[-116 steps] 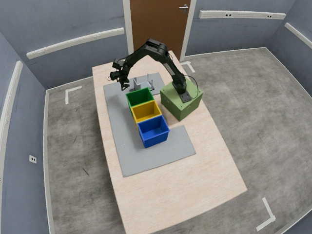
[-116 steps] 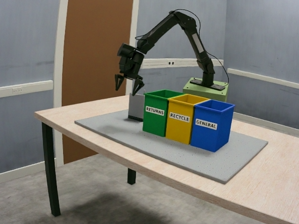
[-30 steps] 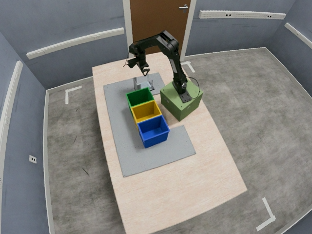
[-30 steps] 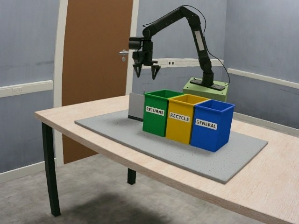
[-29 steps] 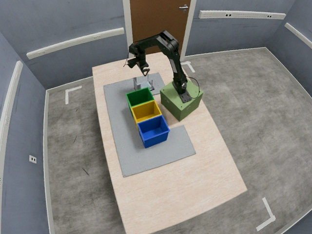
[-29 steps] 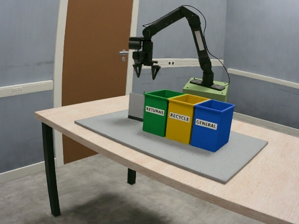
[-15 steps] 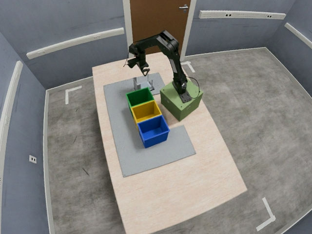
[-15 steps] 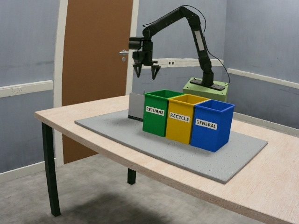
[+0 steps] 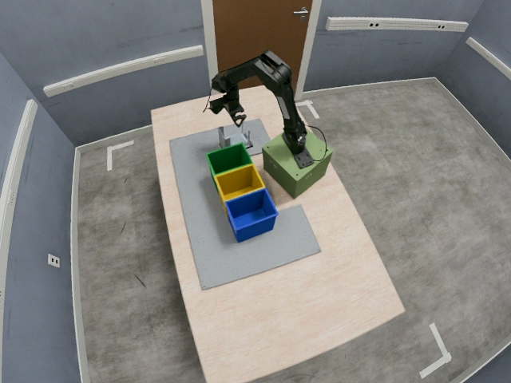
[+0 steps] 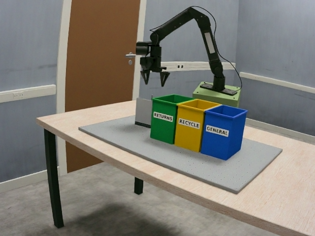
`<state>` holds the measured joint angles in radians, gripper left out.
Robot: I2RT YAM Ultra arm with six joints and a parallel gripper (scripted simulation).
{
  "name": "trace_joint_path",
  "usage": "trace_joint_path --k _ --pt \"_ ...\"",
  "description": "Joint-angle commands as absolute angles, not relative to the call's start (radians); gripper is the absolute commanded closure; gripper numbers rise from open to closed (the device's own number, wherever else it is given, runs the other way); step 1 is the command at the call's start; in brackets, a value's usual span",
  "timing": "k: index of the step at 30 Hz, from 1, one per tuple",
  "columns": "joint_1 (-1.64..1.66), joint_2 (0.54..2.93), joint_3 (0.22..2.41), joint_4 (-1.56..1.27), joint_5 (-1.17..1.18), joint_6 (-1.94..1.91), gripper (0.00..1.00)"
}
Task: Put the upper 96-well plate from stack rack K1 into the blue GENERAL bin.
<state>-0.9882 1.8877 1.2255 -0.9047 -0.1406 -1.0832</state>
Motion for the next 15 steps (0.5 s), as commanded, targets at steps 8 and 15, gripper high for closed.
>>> trace_joint_path --k 8,15 --pt "-0.98 1.911 1.188 -0.823 -0.147 -1.067 0.0" --pt "-0.976 1.929 1.17 -0.786 -0.146 -1.063 0.0"
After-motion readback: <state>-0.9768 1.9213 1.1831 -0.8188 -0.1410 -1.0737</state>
